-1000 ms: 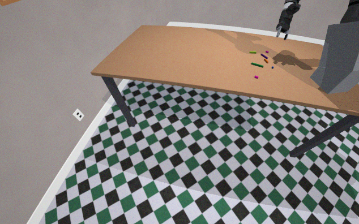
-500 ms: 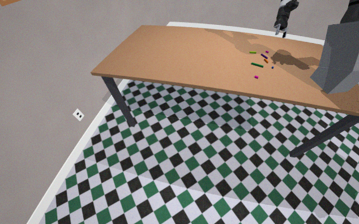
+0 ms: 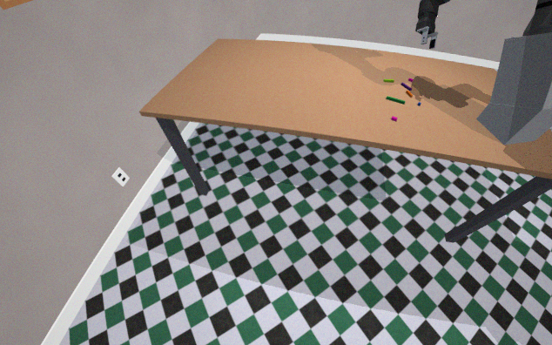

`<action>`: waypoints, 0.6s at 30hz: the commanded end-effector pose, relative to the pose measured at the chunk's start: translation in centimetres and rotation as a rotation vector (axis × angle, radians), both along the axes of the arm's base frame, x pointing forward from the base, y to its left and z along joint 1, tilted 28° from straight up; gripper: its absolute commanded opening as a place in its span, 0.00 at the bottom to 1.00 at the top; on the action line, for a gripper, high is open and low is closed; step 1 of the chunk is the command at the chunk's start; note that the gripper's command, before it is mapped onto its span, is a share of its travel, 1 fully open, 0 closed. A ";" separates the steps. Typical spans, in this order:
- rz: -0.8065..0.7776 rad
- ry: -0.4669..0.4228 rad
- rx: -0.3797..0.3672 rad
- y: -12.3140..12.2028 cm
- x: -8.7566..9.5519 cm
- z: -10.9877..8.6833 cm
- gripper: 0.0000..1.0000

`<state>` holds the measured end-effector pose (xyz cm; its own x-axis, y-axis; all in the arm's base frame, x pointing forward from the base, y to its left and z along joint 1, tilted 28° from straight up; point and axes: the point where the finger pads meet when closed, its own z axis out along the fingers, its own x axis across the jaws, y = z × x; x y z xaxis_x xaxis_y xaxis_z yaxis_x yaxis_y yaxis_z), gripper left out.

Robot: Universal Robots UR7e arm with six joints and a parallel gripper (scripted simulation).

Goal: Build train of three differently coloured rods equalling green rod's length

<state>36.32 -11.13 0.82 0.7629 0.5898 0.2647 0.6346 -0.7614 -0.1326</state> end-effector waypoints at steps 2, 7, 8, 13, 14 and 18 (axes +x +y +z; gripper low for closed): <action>0.127 0.003 -0.045 1.0 1.0 2.0 1.00; 0.295 0.006 -0.103 2.7 2.3 5.0 1.00; 0.321 0.006 -0.112 3.0 2.4 5.5 1.00; 0.466 0.006 -0.162 4.8 3.3 8.4 1.00; 0.496 0.006 -0.172 5.2 3.4 9.0 1.00; 0.583 0.005 -0.203 6.4 3.8 10.8 1.00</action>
